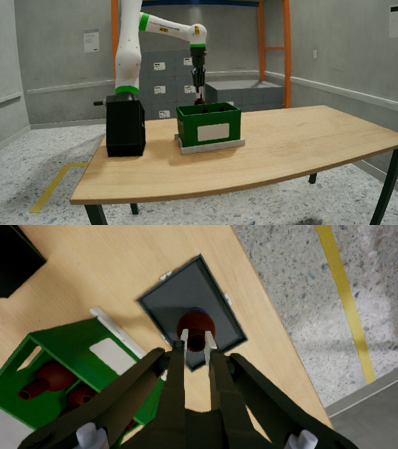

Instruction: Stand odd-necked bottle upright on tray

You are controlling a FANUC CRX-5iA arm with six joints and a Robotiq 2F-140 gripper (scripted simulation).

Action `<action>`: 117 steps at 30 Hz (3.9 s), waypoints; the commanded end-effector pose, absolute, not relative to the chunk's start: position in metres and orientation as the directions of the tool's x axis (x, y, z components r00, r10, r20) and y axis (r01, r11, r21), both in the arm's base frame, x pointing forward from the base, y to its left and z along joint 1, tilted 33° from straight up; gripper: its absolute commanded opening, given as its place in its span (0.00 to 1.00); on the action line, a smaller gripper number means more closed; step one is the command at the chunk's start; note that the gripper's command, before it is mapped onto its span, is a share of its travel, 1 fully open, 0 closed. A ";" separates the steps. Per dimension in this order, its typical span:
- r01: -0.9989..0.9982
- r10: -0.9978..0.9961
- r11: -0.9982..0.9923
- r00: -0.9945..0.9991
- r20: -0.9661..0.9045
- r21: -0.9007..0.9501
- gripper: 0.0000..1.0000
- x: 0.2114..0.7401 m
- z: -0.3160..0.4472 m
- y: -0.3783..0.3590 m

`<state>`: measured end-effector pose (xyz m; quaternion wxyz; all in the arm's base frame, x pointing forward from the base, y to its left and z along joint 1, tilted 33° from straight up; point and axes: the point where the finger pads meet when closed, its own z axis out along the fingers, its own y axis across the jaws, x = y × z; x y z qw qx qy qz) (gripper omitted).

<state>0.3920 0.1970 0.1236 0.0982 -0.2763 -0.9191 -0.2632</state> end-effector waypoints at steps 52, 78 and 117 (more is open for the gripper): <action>0.559 0.457 0.709 -0.828 0.325 0.430 0.10 0.392 0.111 0.205; 0.559 0.457 0.709 -0.828 0.325 0.430 0.10 0.392 0.110 0.206; 0.559 0.457 0.709 -0.828 0.325 0.430 0.10 0.392 0.098 0.214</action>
